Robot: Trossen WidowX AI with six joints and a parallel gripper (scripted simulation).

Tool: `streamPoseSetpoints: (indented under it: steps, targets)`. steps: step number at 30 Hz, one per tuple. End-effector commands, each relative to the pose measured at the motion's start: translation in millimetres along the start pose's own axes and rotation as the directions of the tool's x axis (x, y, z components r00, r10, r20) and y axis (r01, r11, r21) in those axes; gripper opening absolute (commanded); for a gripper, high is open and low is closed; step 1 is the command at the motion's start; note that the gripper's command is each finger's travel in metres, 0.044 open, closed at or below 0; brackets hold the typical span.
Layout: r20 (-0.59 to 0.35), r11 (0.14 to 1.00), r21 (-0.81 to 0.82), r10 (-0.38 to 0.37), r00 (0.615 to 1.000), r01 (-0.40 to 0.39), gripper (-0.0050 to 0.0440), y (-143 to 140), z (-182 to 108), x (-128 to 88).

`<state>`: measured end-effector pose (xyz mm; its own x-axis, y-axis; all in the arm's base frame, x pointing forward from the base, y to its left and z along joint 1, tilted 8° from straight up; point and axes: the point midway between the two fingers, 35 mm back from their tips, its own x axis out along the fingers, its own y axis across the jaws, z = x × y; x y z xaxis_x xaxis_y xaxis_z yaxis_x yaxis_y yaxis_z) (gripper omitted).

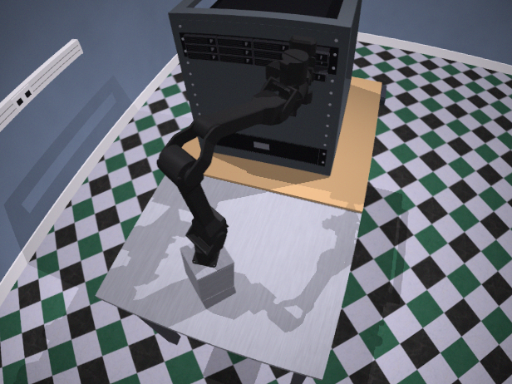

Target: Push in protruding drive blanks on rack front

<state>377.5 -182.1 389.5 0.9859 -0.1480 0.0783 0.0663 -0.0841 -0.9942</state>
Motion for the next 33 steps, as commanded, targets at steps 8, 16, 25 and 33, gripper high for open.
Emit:
streamPoseSetpoints:
  steps: [8,16,25,33]
  targets:
    - [-0.003,1.000,-0.016,-0.025,1.000,0.025,-0.0050,-12.1,0.2,0.0]
    - [-0.003,1.000,-0.016,-0.025,1.000,0.025,-0.0050,-12.4,0.2,9.9]
    - [-0.003,1.000,-0.016,-0.025,1.000,0.025,-0.0050,-12.4,0.2,10.0]
    - [-0.003,1.000,-0.016,-0.025,1.000,0.025,-0.0050,-12.4,0.2,10.0]
